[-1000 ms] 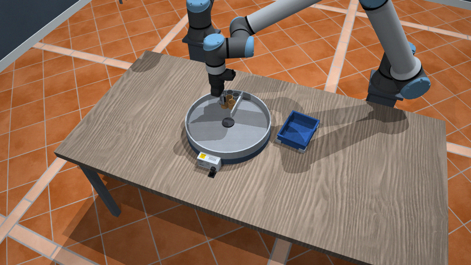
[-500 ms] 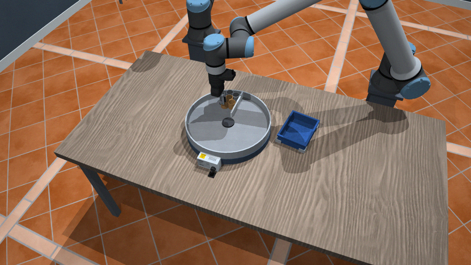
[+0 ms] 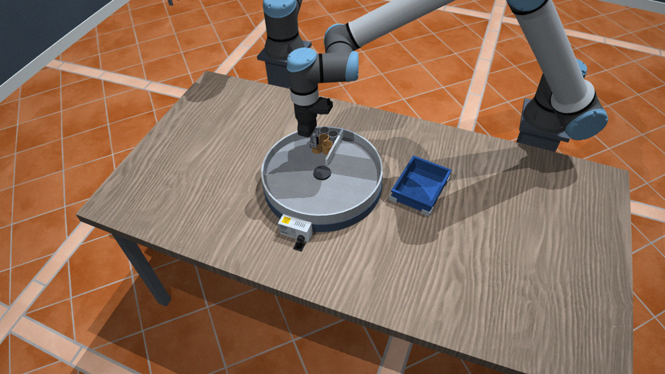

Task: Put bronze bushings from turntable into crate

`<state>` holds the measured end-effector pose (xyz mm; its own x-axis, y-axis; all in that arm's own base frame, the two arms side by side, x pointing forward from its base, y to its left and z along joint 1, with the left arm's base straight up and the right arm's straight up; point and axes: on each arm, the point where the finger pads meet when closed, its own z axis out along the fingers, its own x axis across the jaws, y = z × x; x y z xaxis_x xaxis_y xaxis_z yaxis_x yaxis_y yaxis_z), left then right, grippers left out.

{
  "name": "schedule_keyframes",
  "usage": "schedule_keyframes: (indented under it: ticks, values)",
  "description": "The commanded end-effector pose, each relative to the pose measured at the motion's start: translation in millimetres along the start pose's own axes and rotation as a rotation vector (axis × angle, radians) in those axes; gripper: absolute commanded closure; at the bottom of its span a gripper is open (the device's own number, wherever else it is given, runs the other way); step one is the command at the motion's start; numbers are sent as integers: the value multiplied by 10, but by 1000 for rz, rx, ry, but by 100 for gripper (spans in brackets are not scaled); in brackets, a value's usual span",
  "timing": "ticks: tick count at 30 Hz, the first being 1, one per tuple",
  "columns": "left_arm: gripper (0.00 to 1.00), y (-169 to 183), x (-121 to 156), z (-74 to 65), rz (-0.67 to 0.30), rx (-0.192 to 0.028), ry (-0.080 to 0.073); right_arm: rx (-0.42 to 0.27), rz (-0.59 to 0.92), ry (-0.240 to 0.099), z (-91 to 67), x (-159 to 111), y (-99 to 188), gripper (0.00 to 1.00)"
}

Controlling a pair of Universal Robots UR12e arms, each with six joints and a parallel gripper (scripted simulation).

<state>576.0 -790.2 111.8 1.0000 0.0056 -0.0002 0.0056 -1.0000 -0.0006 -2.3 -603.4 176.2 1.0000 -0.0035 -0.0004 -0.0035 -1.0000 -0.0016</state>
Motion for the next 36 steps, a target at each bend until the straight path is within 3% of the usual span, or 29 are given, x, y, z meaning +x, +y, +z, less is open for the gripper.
schedule_keyframes:
  ticks: [1,16,36]
  values:
    - [64,7,4,20,0,-2,1,-2,0,0,-9,2,7,0]
    - [64,7,4,207,0,-2,1,-2,0,0,-9,2,7,0]
    - [64,7,4,214,0,-2,1,-2,0,0,-9,2,7,0]
